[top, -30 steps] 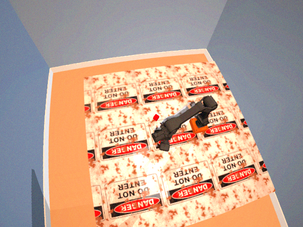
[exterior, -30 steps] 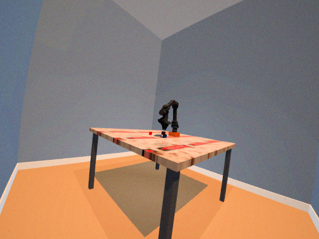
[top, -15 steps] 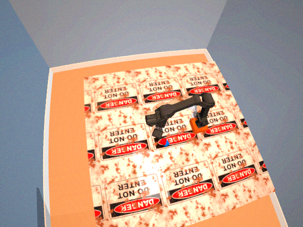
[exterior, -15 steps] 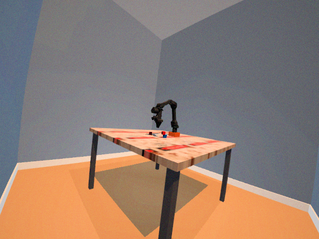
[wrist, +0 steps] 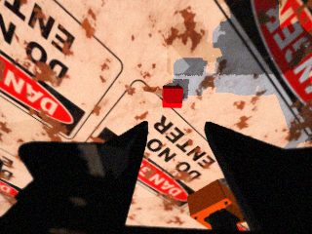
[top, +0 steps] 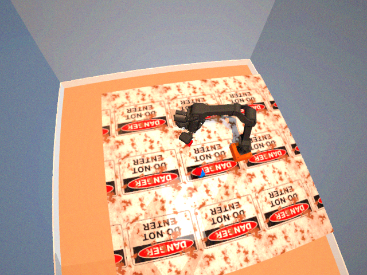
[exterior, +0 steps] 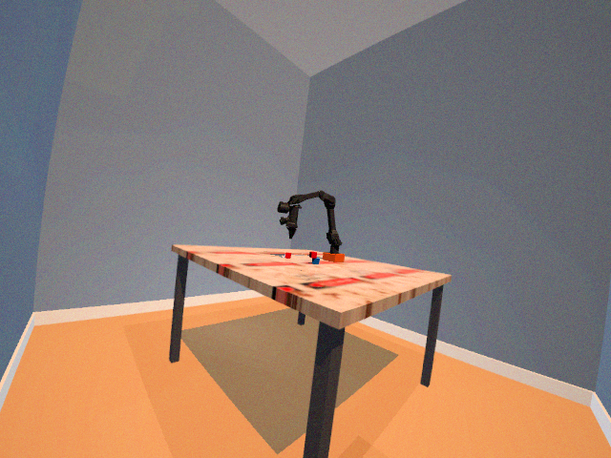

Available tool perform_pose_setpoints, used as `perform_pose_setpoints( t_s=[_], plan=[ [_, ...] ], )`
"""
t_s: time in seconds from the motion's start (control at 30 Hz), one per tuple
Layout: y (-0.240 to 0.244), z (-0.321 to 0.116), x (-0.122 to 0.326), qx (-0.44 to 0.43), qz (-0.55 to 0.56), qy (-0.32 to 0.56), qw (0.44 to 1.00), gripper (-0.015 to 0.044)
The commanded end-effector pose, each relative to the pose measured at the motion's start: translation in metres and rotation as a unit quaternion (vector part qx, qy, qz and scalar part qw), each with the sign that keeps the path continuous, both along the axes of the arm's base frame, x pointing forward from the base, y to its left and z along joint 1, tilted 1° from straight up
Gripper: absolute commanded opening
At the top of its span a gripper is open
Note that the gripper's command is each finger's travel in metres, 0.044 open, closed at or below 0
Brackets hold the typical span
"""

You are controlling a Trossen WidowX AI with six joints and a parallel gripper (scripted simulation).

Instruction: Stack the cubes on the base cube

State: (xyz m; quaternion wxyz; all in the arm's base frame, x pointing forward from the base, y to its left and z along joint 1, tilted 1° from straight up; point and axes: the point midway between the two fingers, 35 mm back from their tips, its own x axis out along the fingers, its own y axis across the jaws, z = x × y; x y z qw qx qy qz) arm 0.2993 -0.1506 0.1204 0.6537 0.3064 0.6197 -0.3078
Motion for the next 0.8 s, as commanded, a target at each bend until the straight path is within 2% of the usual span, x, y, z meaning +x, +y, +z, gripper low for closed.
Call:
perform_pose_setpoints(
  t_s=[0.0, 0.27, 0.77],
  plan=[
    [-0.006, 0.001, -0.002, 0.003, -0.003, -0.001, 1.000, 0.0265],
    [-0.007, -0.058, 0.001, 0.003, -0.003, -0.001, 1.000, 0.0265],
    [-0.007, -0.079, 0.002, 0.003, -0.003, -0.001, 1.000, 0.0265]
  ],
)
